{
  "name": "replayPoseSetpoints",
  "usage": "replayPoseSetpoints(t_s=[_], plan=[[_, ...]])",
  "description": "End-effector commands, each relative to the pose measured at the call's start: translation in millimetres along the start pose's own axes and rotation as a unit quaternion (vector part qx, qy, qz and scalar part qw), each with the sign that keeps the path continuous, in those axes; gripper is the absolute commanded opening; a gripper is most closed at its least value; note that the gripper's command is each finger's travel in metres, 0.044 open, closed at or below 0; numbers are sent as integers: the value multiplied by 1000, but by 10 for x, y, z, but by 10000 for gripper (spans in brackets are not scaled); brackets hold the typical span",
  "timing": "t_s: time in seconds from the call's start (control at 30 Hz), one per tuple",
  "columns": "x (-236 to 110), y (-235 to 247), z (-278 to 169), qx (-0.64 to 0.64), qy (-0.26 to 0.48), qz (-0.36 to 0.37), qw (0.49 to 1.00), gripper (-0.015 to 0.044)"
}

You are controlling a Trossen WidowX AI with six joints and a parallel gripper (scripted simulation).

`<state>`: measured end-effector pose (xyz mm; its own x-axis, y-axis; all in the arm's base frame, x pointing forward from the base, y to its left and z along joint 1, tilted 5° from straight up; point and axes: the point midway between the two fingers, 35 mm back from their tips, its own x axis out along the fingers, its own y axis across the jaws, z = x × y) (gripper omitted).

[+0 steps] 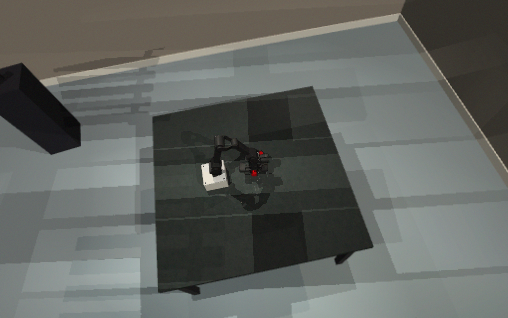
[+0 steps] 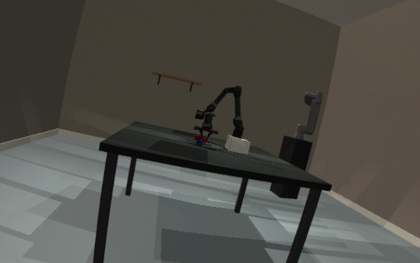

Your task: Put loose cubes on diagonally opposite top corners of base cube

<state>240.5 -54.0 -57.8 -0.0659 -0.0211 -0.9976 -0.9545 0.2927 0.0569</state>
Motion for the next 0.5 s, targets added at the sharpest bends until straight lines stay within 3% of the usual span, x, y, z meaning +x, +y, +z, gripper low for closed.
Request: replayPoseSetpoints(t_s=[0.0,0.47], plan=[[-155,-65,-1,-2,2,-8,1000,105],[-583,-77,3,-1,2,-8,1000,105]])
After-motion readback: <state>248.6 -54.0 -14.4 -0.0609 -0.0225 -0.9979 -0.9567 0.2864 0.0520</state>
